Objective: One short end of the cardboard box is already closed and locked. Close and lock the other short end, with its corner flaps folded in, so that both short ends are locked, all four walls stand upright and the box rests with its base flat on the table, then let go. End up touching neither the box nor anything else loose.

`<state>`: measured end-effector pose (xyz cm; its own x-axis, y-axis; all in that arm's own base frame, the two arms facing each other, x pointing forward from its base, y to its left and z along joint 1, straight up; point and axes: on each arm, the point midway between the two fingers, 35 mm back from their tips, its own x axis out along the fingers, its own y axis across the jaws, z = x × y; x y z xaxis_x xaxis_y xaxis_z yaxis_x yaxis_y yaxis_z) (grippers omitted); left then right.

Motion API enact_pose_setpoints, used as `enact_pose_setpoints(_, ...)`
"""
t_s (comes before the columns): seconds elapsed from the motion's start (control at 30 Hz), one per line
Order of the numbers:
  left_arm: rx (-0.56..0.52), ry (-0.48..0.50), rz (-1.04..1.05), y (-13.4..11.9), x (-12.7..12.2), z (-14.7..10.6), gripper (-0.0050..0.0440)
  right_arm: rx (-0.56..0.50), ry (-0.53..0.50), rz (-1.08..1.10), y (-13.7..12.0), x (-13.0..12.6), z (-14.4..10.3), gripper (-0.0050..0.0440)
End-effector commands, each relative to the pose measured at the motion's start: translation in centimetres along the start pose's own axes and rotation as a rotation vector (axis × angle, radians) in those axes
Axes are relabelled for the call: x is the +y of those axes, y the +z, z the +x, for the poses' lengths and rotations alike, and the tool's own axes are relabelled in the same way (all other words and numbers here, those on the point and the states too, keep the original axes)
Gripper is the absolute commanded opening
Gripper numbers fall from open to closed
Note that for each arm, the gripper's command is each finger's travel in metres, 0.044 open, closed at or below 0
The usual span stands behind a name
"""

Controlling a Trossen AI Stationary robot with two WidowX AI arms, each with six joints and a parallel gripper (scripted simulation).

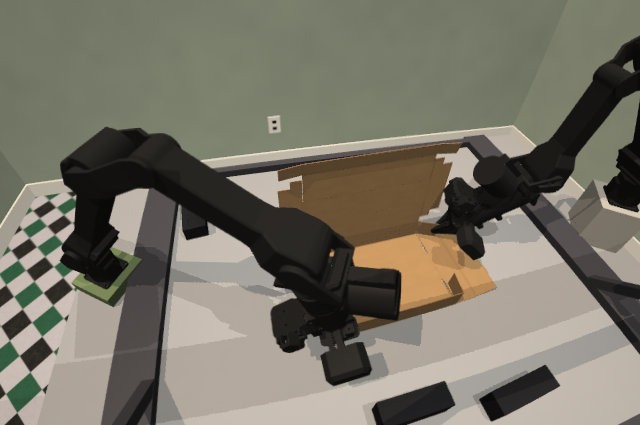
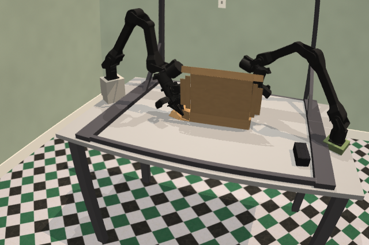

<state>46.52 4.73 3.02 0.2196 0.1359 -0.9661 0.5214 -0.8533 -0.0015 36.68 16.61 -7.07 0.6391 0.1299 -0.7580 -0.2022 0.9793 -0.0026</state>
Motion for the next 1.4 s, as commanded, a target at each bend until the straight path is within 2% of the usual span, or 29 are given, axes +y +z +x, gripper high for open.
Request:
enact_pose_setpoints(0.0, 0.032, 0.017, 0.0, -0.8, 0.2, -1.1, 0.0, -0.003, -0.032, 0.06, 1.2, 0.7, -0.2, 0.0)
enact_pose_setpoints(0.43, 0.032, 0.017, -0.001, -0.8, 0.2, -1.1, 0.0, 0.003, -0.05, 0.08, 1.3, 1.0, -0.1, 0.0)
enact_pose_setpoints(0.6, 0.032, 0.017, -0.001, -0.8, 0.2, -1.1, 0.0, 0.032, -0.117, 0.17, 1.5, 1.4, -0.1, 0.0)
enact_pose_setpoints(1.0, 0.032, 0.017, -0.002, -0.8, 0.2, -1.1, 0.0, 0.033, -0.12, 0.174, 1.6, 1.6, 0.0, 0.0)
enact_pose_setpoints(1.17, 0.032, 0.017, -0.002, -0.8, 0.2, -1.1, 0.0, 0.062, -0.185, 0.266, 1.8, 1.9, 0.1, 0.0)
enact_pose_setpoints(1.37, 0.032, 0.017, -0.002, -0.8, 0.2, -1.1, 0.0, 0.063, -0.187, 0.269, 1.9, 2.0, 0.0, 0.0)
